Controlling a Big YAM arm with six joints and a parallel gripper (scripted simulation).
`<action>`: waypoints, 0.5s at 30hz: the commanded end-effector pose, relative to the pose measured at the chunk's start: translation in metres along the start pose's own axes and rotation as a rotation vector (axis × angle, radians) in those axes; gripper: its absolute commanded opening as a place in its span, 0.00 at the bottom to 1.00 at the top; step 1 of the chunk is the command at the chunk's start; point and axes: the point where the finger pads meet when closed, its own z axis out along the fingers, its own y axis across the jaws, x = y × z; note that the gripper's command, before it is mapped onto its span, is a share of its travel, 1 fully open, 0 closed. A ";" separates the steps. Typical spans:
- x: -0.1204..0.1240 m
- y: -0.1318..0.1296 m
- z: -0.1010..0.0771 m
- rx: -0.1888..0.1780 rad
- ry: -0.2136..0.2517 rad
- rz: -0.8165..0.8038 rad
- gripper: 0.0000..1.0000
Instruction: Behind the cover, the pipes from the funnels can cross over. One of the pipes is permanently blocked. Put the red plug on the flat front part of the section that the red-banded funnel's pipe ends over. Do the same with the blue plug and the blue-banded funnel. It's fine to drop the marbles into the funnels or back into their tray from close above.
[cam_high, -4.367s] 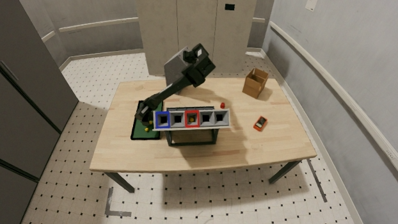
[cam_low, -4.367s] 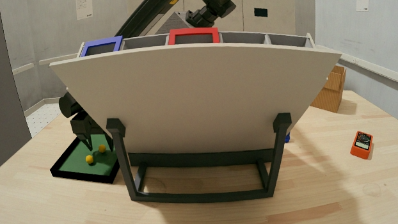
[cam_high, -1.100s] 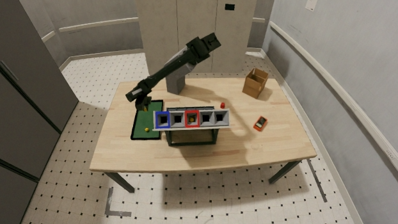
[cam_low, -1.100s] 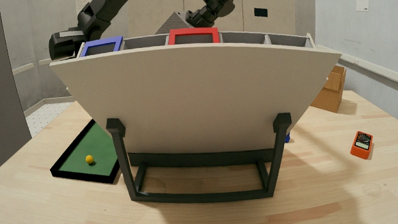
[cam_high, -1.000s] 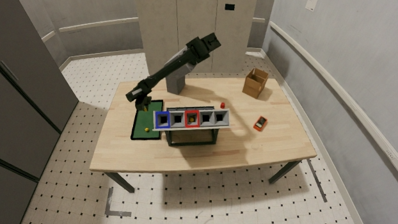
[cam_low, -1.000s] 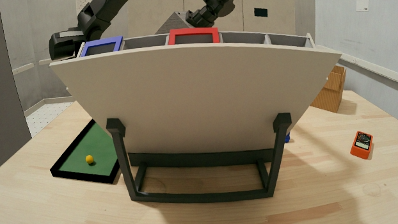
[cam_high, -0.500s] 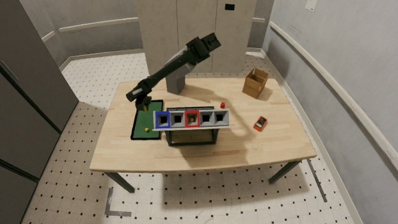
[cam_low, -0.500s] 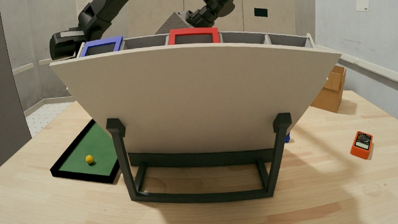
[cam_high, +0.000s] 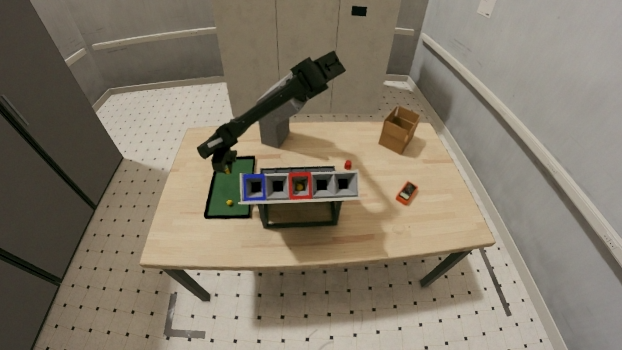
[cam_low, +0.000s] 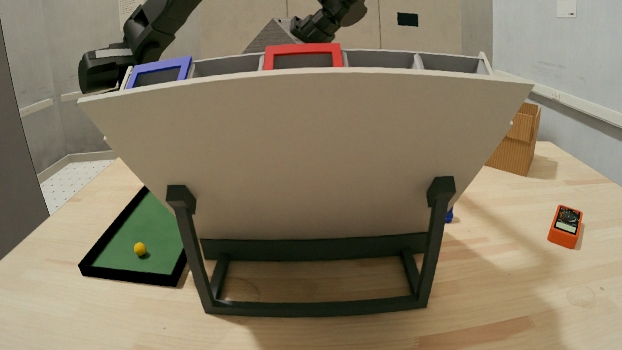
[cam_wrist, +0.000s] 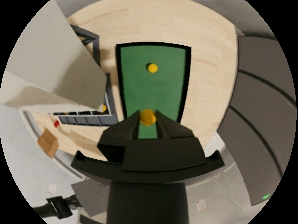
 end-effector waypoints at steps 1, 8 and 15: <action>-0.002 0.000 0.001 0.004 -0.010 0.001 0.00; -0.002 0.000 0.001 0.002 -0.003 -0.001 0.00; -0.002 0.000 0.000 -0.009 0.022 -0.006 0.00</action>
